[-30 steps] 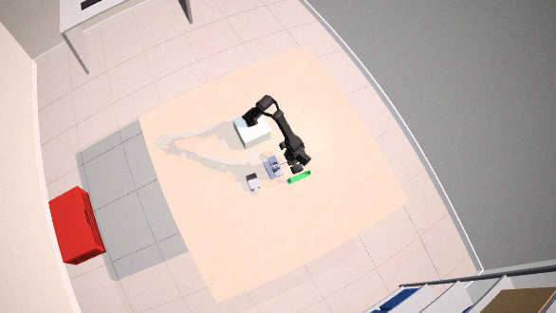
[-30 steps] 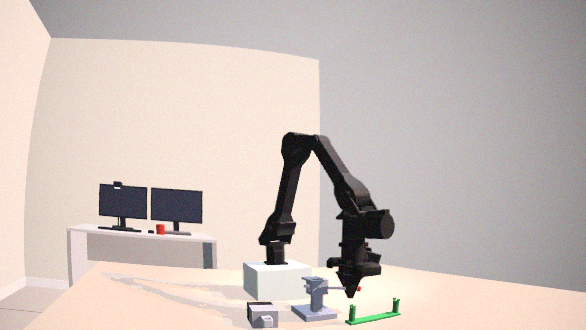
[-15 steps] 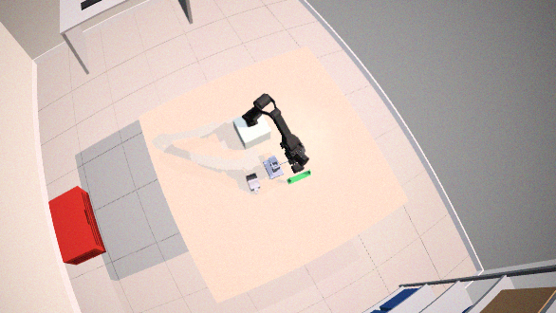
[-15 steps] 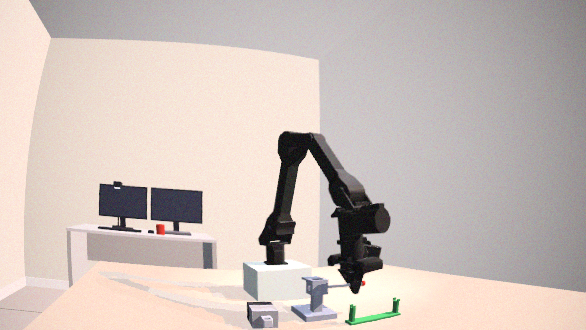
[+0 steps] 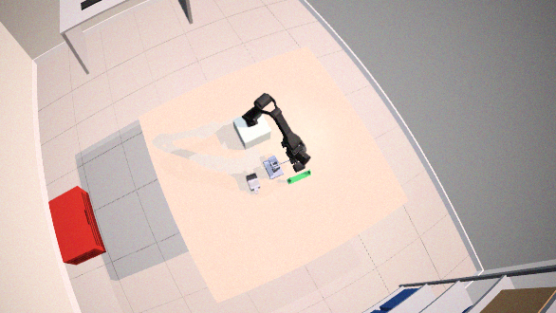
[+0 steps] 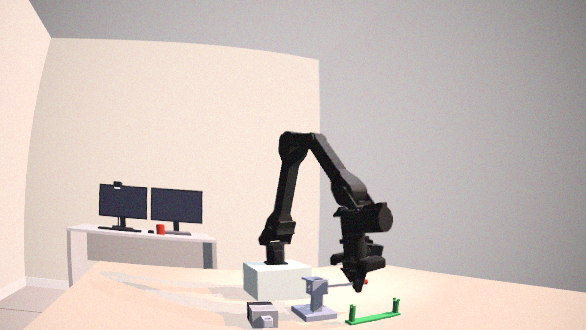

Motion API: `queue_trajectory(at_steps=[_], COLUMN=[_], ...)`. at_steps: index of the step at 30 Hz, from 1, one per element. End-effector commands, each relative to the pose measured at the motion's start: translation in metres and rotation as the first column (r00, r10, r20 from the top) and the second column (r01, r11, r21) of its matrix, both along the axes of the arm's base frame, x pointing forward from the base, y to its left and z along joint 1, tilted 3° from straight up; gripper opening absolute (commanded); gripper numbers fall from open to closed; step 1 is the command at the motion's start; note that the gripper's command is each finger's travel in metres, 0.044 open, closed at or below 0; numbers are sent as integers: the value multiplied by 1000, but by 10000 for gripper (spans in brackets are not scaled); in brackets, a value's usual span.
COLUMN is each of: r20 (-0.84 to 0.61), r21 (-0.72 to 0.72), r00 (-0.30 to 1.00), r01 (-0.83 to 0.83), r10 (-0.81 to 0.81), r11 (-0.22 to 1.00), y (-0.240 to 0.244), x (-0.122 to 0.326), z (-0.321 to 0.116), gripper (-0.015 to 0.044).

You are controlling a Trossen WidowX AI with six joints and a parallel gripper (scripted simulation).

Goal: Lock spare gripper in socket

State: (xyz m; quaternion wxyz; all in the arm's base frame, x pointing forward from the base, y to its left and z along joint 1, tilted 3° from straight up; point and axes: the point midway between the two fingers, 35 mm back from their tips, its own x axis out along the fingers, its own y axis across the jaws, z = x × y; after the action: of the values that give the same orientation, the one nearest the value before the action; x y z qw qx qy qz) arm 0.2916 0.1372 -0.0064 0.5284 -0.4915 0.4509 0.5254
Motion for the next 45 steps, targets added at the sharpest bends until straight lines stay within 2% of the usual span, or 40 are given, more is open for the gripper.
queue_trajectory(at_steps=[1, 45], r20=[3, -21], r21=[6, -2], r00=[1000, 1000], r01=[1, 6], r10=[-1, -6], r11=[1000, 1000], y=[4, 33], x=[2, 1], z=[2, 2], gripper=[0, 0])
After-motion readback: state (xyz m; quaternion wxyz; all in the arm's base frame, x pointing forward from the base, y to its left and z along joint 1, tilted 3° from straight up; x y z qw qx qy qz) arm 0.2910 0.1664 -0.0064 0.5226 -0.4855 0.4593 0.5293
